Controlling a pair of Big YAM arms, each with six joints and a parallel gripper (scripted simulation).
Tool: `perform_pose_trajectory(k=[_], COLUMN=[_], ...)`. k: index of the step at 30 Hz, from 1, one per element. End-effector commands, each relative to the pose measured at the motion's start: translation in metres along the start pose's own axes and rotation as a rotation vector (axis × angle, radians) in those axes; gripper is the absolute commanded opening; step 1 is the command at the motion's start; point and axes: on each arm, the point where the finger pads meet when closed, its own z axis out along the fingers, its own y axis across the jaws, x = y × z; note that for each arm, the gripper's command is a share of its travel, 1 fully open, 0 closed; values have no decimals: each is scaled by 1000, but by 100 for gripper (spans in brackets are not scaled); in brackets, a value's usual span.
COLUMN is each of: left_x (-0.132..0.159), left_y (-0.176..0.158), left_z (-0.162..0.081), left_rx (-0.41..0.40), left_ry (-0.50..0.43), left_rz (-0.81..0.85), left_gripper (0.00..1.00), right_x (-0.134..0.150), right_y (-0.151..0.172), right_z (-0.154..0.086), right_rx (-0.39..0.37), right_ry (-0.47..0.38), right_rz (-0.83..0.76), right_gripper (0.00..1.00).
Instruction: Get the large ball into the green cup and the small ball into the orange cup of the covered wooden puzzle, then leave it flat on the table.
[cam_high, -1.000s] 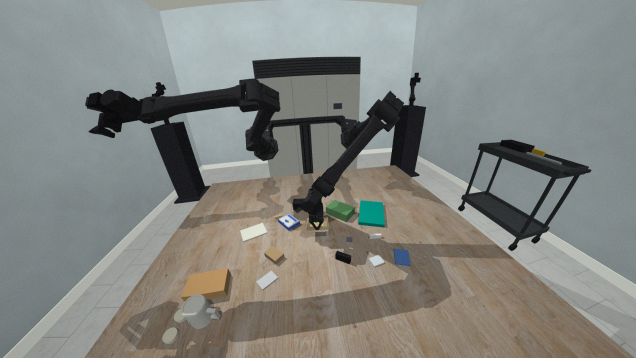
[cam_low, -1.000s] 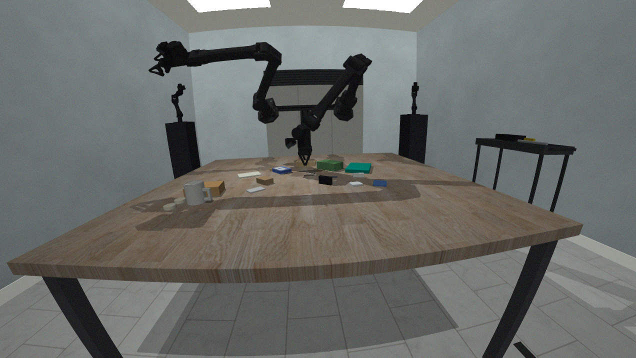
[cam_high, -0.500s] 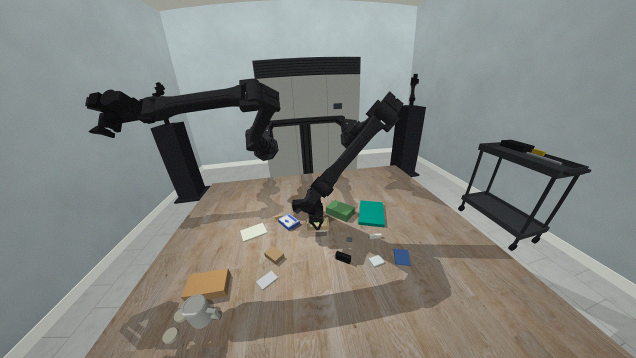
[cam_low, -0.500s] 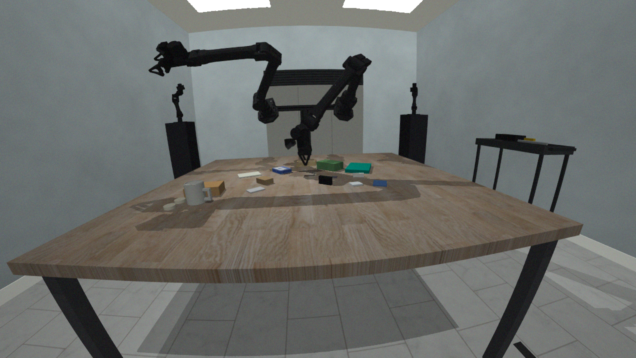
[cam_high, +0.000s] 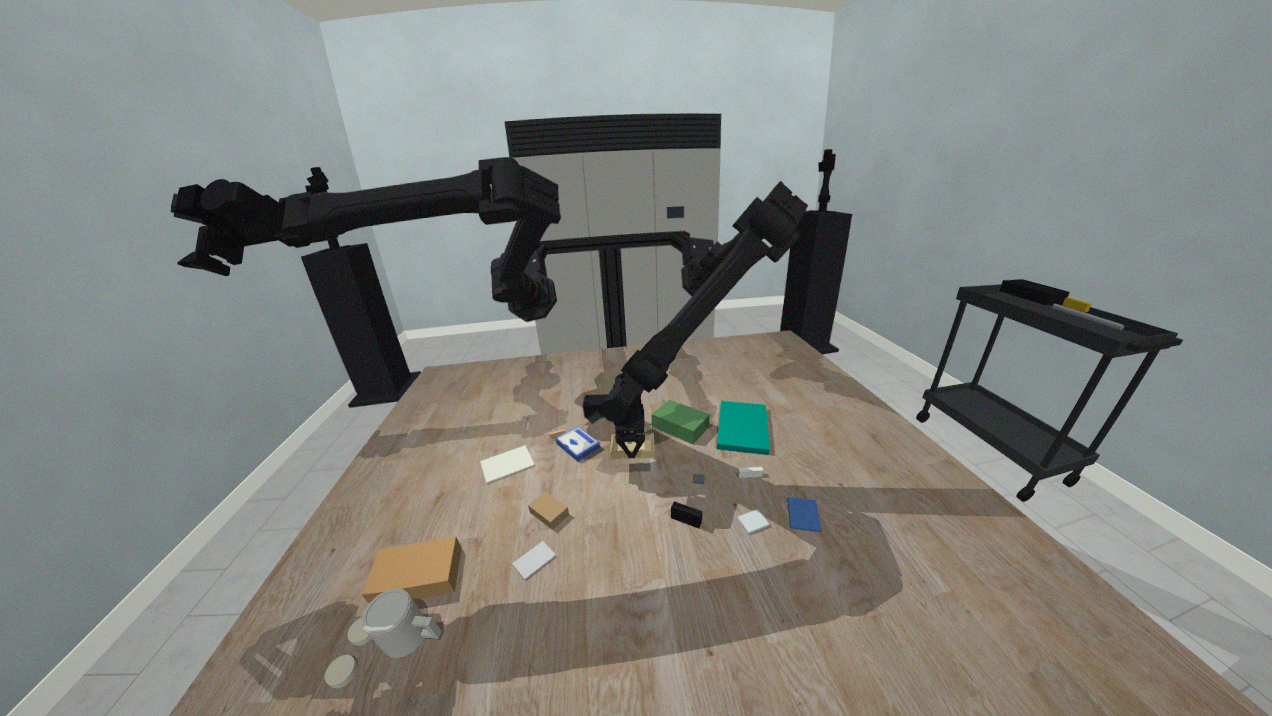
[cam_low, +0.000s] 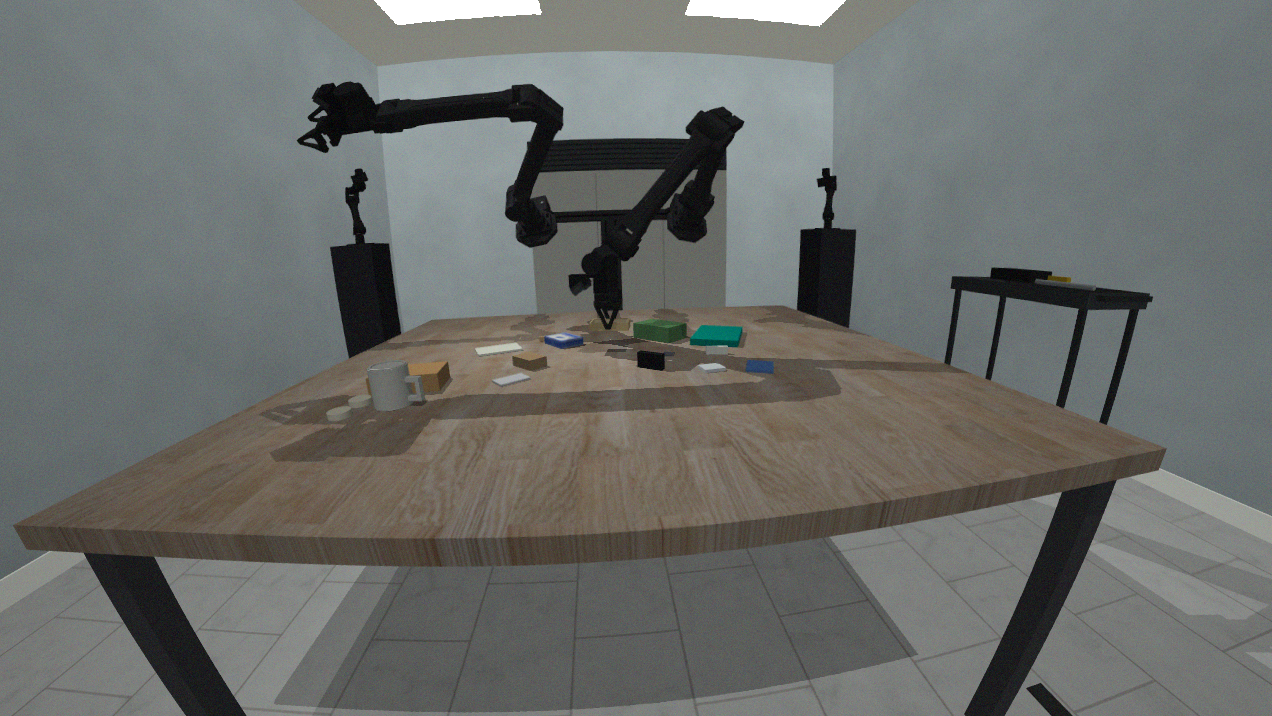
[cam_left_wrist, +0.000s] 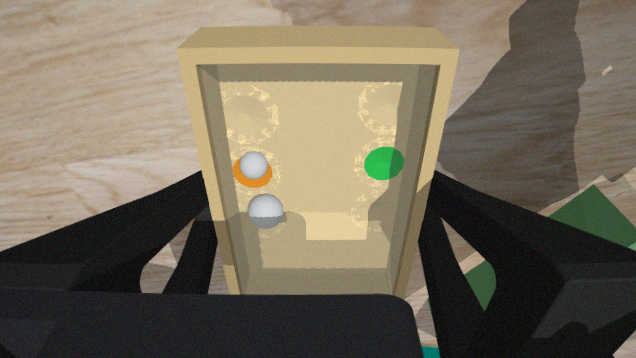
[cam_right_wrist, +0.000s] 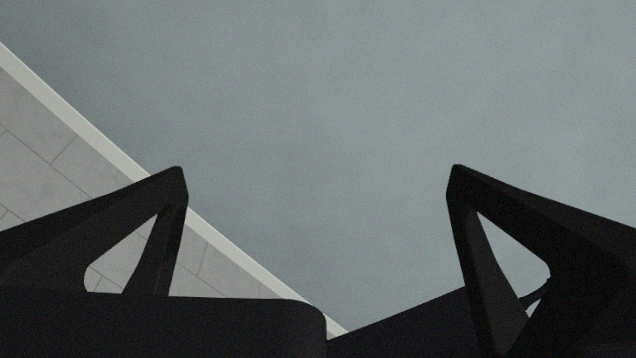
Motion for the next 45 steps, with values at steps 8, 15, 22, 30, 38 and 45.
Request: perform_pose_trajectory(k=[8,15,22,30,38,45], left_x=[-2,1,3,-2,-9,2], left_y=[19,19,22,13,15,13], left_z=[-14,-12,-11,-14,-14,-10], left_rx=[-38,-31,-18,-46,-22,-15], left_ry=[-21,-20,-14,-20,-16,-10], left_rz=[-10,-8,-35,0,-16,-2], left_gripper=[69,69,69,69,69,69], right_x=[-8,-8,-8,-8,-8,-8], right_y=[-8,-8,-8,-8,-8,-8], right_z=[-5,-5,-5,-5,-5,-5], right_rx=[14,14,14,14,14,14], right_ry=[-25,-25,-25,-25,-25,-25], right_rz=[14,14,14,14,14,14], right_gripper=[100,100,100,100,100,100])
